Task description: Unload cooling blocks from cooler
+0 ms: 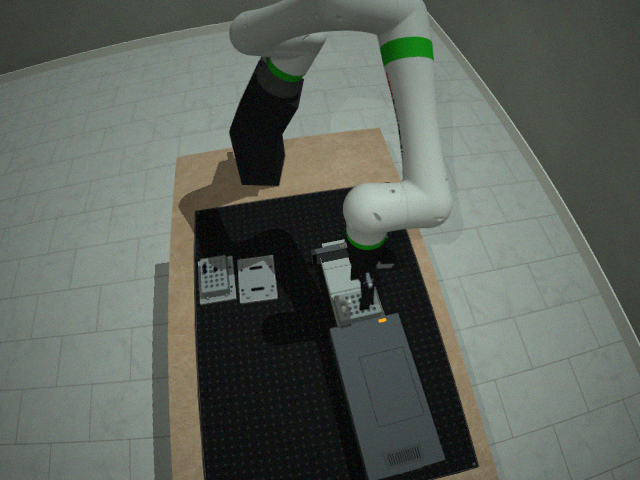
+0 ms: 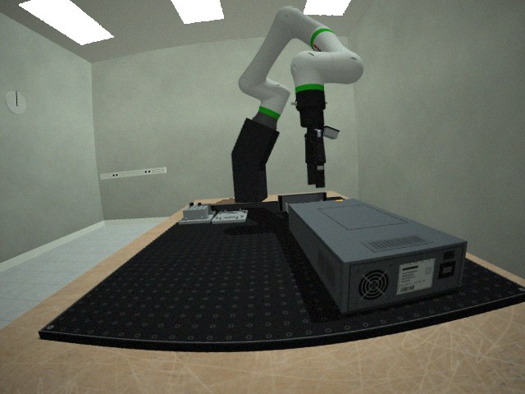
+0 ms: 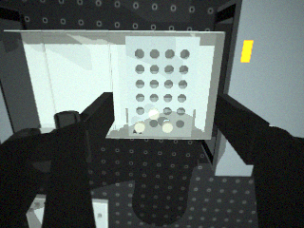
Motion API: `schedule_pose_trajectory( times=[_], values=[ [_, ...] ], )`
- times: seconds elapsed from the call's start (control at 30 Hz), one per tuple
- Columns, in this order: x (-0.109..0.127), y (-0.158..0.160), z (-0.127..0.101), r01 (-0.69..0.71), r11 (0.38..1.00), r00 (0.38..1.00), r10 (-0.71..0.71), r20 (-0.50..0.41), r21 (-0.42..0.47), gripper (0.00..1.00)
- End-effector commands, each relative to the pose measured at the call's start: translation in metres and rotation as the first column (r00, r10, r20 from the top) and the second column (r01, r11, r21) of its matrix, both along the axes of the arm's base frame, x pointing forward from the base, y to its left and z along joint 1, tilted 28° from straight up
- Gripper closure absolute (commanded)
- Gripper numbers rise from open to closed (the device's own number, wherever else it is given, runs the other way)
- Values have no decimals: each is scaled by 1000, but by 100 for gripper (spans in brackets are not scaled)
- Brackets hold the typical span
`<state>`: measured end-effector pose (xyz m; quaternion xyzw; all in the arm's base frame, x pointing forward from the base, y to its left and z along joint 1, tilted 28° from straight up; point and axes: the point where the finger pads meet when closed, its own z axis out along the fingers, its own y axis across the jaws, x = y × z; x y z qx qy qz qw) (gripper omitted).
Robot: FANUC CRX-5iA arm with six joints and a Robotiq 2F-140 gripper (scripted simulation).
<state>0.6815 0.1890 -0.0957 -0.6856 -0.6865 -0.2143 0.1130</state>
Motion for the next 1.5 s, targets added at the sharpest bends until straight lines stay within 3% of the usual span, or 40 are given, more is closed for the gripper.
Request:
schedule_pose_trajectory(
  times=[0.0, 1.47],
  values=[
    [1, 1, -4, 1, 1000, 1000, -1, 2, 0, 34],
    [7, 21, -46, 1, 1000, 1000, -1, 2, 0, 34]
  ],
)
